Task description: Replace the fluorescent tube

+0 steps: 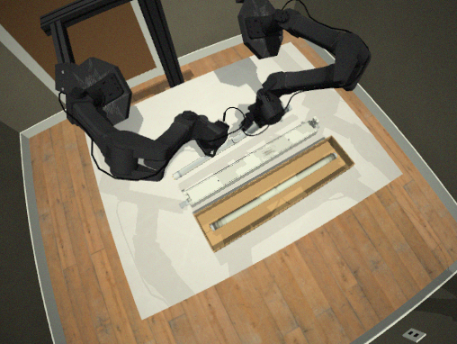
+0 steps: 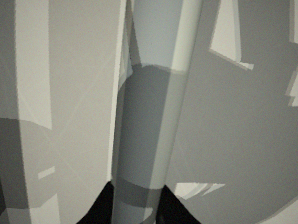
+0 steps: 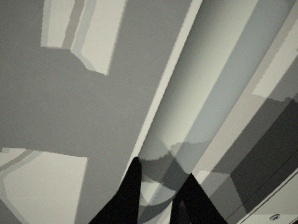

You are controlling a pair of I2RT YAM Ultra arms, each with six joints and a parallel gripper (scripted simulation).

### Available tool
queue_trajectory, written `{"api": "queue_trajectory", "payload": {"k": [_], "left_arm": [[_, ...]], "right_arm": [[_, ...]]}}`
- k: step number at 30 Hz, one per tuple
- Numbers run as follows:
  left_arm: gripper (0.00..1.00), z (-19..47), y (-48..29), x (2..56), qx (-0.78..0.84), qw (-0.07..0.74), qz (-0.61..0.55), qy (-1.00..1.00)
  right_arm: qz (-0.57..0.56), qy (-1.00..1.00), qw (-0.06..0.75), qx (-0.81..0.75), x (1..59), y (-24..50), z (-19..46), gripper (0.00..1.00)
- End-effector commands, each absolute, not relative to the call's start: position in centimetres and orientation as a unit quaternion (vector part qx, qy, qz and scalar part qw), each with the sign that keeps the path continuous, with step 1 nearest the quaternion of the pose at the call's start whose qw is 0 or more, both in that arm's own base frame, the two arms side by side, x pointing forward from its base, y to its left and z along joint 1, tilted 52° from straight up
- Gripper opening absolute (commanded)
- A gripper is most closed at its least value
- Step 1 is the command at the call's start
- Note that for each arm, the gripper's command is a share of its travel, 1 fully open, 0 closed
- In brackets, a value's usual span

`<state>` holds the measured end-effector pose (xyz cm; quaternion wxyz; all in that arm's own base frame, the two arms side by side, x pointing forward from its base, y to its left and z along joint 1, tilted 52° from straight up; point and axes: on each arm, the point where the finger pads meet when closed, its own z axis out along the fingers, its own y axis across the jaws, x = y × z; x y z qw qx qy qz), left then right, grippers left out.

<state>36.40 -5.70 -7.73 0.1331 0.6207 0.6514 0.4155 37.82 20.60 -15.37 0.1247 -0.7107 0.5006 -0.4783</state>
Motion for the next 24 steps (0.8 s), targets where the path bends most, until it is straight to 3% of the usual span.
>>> {"api": "queue_trajectory", "payload": {"k": [1, 24], "left_arm": [[0.11, -7.3, -6.9, 36.7, 0.627, 0.139, 0.397, 0.655], [0.11, -7.1, -7.2, 36.8, 0.634, 0.111, 0.363, 0.674]], "right_arm": [[-0.459, 0.509, 0.127, -0.717, 38.0, 21.9, -14.8, 0.11], [-0.431, 0.529, 0.086, -0.726, 37.6, 22.0, -15.2, 0.11]]}}
